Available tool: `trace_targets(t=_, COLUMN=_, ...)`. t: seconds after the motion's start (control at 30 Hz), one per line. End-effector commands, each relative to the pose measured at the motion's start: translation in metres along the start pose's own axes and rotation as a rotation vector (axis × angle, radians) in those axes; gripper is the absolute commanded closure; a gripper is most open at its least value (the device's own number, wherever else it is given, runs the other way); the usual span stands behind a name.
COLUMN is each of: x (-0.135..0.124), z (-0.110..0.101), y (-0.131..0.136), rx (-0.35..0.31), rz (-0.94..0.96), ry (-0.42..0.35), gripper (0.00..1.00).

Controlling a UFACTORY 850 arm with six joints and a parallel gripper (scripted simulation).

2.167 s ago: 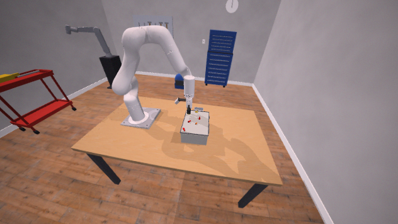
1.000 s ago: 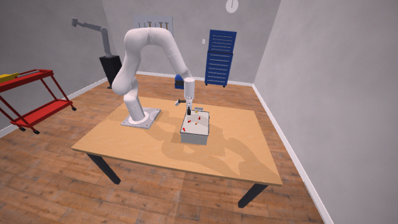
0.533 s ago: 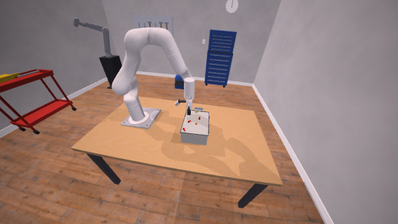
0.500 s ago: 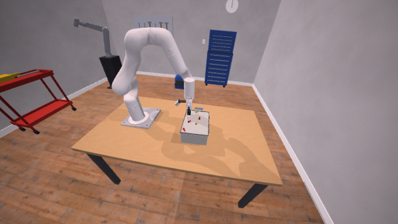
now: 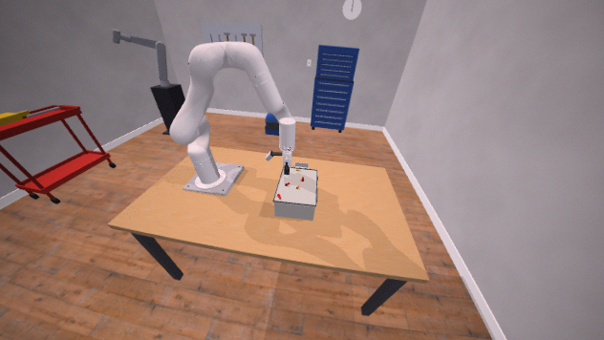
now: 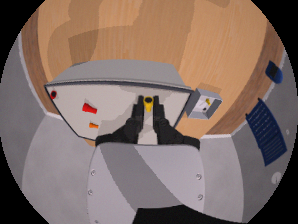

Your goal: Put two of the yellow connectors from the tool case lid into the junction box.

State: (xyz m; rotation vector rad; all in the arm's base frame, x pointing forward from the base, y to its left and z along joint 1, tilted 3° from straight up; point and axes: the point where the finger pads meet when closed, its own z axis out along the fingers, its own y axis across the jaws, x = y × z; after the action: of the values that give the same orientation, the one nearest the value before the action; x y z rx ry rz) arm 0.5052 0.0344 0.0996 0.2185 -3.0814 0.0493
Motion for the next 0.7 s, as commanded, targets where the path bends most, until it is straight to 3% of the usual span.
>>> trace_targets(t=0.0, x=-0.001, z=-0.001, y=0.000, rx=0.000, rz=0.000, ry=-0.001, gripper=0.98)
trace_targets(t=0.4, x=-0.001, z=-0.002, y=0.000, rx=0.000, rz=0.000, ry=-0.001, gripper=0.98)
trace_targets(t=0.67, x=-0.001, z=-0.029, y=0.000, rx=0.000, rz=0.000, ry=-0.001, gripper=0.98)
